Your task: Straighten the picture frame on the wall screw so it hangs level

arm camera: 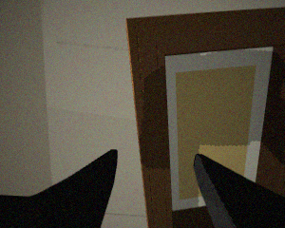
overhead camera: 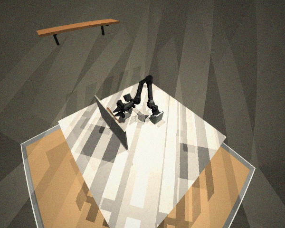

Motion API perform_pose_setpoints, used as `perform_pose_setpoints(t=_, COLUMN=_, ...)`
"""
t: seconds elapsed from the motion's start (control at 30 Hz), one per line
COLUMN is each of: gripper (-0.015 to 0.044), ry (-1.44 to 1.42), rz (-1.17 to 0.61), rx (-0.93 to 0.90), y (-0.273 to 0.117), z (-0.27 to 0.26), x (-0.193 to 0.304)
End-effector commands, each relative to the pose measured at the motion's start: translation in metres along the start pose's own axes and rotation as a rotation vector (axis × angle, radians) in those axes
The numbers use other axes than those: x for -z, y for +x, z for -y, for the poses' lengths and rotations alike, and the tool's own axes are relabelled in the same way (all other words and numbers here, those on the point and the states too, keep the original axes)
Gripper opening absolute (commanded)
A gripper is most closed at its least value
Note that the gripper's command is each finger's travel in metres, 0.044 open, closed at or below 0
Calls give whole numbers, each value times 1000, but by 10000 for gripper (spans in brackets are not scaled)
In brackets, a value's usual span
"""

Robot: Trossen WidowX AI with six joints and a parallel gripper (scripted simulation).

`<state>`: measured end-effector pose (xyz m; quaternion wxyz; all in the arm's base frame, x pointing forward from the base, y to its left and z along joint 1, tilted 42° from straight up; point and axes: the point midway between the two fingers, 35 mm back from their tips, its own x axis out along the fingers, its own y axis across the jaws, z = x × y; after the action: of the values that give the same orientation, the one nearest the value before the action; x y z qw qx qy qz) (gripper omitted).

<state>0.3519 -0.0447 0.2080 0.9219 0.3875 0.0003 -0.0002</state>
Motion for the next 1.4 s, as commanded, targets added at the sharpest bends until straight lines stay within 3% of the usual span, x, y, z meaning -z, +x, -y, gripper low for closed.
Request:
perform_pose_setpoints(t=0.0, gripper=260, ry=-79, rz=4, rx=-7, y=-29, z=-2, x=-4)
perform_pose_setpoints(t=0.23, gripper=260, ry=-230, rz=4, rx=-10, y=-79, z=3, x=3)
perform_pose_setpoints(t=0.47, gripper=260, ry=-224, rz=2, rx=-8, y=-81, z=-4, x=0)
perform_pose_setpoints(t=0.97, gripper=260, ry=-323, rz=-96, rx=15, y=-164, z=-35, x=23)
perform_pose_setpoints(t=1.37, gripper=260, ry=-328, rz=-101, rx=-8, y=-165, z=-34, x=23)
